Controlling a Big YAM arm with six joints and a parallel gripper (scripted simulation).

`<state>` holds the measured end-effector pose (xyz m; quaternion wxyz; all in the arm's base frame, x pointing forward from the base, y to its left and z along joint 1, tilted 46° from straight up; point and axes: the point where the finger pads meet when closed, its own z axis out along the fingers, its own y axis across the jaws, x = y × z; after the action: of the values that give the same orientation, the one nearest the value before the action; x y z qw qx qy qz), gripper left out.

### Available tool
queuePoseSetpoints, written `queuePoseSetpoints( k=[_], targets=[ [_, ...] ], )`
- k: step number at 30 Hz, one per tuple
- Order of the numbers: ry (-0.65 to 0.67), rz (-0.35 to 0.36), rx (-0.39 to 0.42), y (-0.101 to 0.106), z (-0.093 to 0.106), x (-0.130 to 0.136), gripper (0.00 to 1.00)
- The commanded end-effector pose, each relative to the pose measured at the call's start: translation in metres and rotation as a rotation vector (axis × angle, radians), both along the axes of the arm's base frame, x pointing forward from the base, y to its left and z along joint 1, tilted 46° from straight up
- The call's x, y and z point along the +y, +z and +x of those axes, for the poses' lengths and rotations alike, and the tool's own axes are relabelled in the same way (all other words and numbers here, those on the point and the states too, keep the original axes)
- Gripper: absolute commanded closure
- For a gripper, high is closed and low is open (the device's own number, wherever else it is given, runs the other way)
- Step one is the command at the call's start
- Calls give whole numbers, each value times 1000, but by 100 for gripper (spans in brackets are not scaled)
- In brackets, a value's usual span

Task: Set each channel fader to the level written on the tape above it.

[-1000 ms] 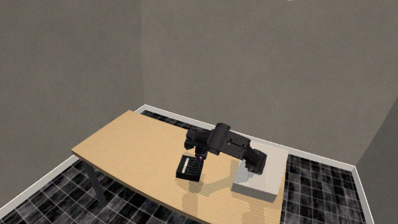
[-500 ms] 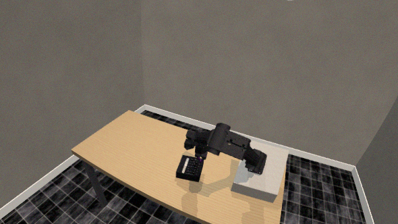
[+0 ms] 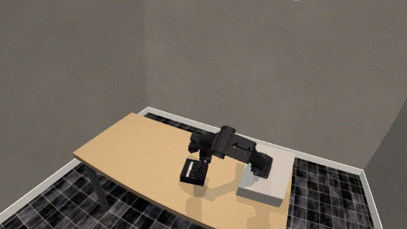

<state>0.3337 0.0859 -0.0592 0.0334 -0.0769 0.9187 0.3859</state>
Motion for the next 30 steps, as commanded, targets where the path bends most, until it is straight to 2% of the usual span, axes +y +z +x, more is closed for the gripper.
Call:
queuePoseSetpoints(
  k=[1,30],
  targets=[
    [12,-3,-47,11,17,5,100],
    [12,-2,-39,10,17,5,100]
  ],
)
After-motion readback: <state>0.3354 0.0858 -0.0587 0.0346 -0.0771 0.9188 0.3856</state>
